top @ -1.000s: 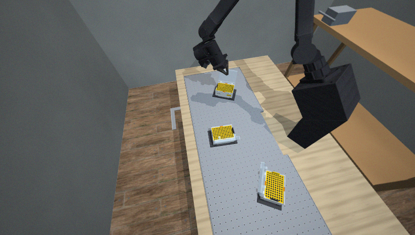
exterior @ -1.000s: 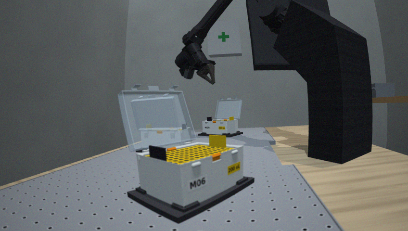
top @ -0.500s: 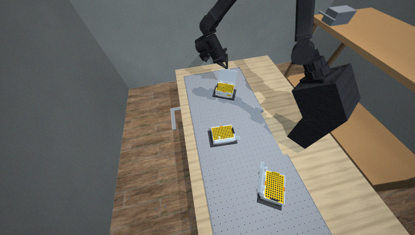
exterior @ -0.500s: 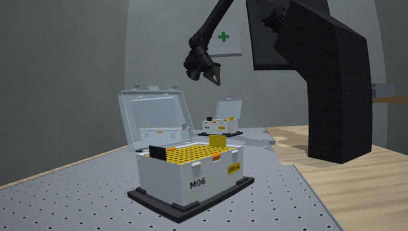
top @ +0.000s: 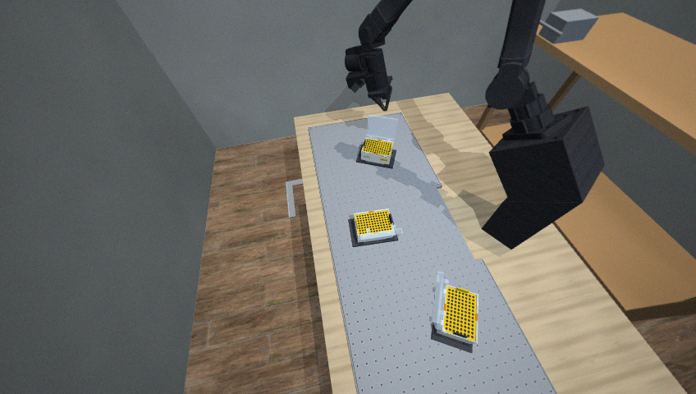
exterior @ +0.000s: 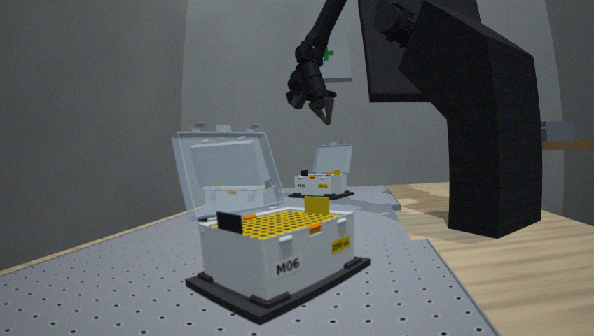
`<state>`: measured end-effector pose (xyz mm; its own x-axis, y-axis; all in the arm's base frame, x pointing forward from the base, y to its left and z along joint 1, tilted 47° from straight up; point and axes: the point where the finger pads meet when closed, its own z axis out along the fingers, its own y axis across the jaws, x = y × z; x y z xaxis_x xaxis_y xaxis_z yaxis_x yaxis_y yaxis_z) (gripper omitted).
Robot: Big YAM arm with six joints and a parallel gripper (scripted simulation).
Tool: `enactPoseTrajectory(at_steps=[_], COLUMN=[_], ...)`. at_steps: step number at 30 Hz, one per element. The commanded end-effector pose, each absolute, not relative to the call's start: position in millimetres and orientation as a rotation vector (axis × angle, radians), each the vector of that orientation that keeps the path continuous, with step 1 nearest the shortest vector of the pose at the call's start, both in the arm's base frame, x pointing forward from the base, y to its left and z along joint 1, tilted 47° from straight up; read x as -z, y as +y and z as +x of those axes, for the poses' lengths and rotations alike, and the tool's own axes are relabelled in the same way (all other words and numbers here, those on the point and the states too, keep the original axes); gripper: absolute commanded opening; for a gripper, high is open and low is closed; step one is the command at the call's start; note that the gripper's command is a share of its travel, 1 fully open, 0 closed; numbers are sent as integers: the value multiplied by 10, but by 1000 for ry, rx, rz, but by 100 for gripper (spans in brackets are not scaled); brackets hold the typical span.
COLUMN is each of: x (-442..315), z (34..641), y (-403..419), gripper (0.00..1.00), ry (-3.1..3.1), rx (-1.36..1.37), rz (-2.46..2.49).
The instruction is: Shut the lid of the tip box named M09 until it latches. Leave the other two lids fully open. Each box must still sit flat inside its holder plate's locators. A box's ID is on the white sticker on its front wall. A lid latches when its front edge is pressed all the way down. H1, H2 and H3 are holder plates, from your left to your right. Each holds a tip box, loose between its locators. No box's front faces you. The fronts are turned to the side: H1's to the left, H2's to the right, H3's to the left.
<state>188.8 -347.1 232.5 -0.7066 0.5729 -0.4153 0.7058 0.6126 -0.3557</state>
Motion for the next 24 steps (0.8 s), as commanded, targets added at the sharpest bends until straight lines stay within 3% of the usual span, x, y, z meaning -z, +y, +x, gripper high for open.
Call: enactPoseTrajectory(at_steps=[1,18,24], x=[-2580,-2924,-2600], z=[1772,1449,1420], y=[-3621,-4041,-4146], gripper=[0,0,0], ry=[2465,2316,2351], rx=[819,868,839], rz=[903,779,812])
